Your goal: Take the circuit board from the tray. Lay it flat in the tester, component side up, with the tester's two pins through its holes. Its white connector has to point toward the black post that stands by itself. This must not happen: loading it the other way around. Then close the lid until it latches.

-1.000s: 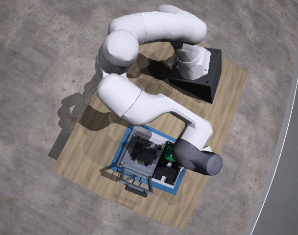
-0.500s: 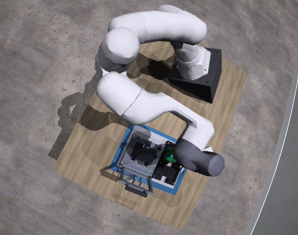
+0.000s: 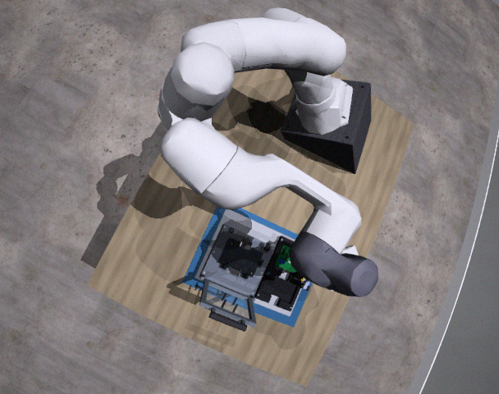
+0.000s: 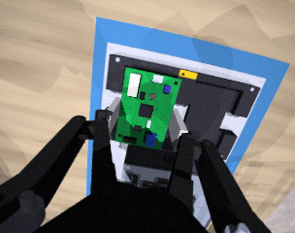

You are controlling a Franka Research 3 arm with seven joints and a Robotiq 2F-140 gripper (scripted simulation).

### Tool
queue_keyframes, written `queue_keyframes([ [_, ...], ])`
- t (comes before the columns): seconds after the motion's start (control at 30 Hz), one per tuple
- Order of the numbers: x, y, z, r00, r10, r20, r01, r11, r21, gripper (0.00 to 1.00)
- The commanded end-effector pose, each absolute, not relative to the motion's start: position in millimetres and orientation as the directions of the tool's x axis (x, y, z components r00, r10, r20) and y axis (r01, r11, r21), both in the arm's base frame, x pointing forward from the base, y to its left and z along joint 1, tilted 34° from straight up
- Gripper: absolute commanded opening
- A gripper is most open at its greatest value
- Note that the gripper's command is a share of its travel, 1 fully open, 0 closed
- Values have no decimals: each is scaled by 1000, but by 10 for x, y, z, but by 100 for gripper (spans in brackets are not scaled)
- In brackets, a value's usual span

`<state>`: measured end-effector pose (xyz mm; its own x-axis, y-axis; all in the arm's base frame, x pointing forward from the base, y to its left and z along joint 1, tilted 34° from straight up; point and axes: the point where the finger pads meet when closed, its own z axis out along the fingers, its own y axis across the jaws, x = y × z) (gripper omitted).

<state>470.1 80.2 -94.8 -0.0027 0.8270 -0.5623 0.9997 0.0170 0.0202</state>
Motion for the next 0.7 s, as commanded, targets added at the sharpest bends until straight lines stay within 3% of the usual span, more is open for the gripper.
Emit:
queue_keyframes([
  [0.0,4685,811,-933,-9,825,-565,1000,22,16,46],
  [0.67,4683,841,-890,-9,825,-565,1000,22,16,46],
])
